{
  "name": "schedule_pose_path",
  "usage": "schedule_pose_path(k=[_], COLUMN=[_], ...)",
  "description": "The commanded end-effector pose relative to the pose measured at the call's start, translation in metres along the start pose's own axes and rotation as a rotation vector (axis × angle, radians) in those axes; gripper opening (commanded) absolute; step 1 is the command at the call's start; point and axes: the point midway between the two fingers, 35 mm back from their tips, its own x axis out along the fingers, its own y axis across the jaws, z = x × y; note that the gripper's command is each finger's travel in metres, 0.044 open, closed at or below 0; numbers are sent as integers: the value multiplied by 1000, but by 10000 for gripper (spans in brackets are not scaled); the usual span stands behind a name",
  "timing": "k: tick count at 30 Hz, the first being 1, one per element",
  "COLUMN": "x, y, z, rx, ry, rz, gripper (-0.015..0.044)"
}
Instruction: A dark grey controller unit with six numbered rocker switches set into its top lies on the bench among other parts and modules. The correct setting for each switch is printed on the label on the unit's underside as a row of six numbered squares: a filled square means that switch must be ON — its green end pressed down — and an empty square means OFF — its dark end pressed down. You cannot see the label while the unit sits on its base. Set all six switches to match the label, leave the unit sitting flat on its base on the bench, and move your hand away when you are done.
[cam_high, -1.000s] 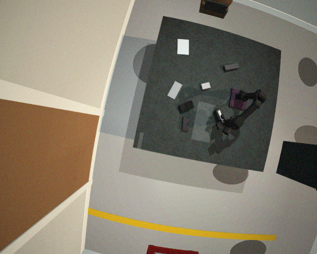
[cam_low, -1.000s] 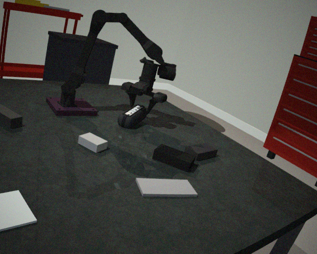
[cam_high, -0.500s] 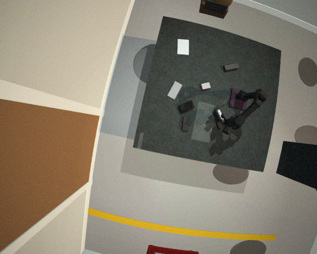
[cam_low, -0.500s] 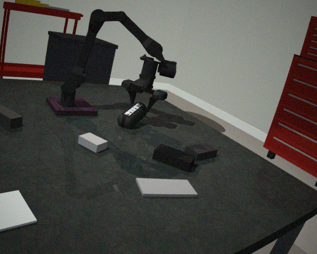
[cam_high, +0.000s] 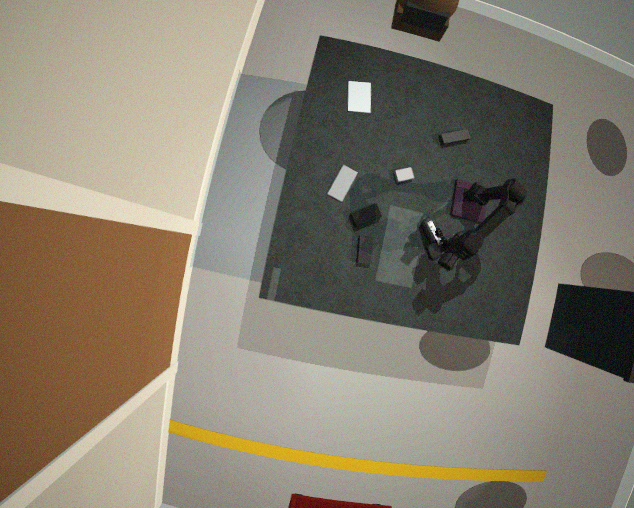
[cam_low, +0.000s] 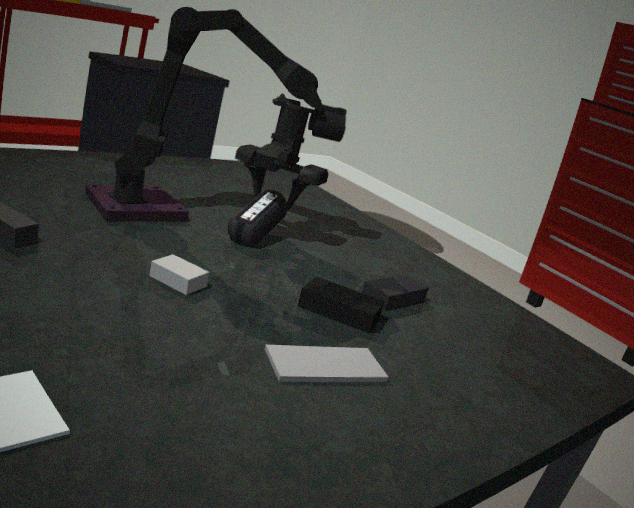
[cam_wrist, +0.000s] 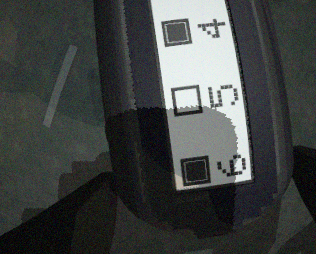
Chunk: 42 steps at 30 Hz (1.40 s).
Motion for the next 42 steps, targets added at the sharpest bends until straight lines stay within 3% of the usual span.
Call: schedule_pose_path(k=[1, 42], x=[-6, -30], y=[0, -1], z=[3, 23], rx=[-4, -4], ry=[2, 0], rz=[13, 14], gripper=[336, 336])
